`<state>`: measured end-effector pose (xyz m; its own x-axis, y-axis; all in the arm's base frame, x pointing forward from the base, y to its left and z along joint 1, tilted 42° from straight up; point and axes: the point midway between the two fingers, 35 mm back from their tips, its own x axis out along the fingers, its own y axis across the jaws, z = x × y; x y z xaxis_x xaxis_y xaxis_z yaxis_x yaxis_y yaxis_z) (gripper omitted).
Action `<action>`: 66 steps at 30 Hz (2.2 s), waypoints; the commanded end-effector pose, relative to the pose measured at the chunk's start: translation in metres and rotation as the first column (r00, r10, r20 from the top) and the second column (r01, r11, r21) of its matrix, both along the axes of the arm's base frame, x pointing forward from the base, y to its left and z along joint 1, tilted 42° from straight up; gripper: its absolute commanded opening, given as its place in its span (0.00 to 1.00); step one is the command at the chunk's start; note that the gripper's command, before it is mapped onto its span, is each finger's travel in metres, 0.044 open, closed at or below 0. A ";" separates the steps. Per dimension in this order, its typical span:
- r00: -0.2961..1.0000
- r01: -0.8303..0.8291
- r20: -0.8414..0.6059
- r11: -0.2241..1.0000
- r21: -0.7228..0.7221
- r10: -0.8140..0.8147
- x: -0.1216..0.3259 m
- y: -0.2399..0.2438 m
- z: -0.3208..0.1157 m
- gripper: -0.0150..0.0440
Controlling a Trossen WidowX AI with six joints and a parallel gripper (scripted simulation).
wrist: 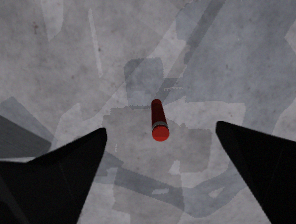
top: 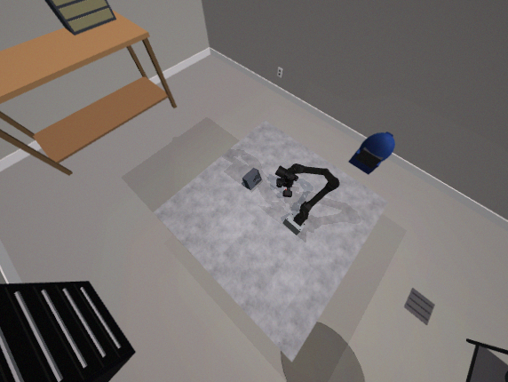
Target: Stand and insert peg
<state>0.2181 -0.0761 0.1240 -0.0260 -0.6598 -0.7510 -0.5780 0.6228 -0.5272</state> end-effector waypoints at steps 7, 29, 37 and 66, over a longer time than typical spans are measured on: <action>1.000 -0.005 -0.006 1.000 -0.006 0.005 -0.001 -0.011 -0.012 1.00; 1.000 0.001 0.000 1.000 -0.005 -0.001 -0.003 -0.026 -0.027 0.78; 1.000 0.001 0.000 1.000 -0.005 -0.001 -0.003 -0.026 -0.027 0.42; 1.000 -0.004 -0.006 1.000 -0.003 0.004 0.004 0.018 0.019 0.25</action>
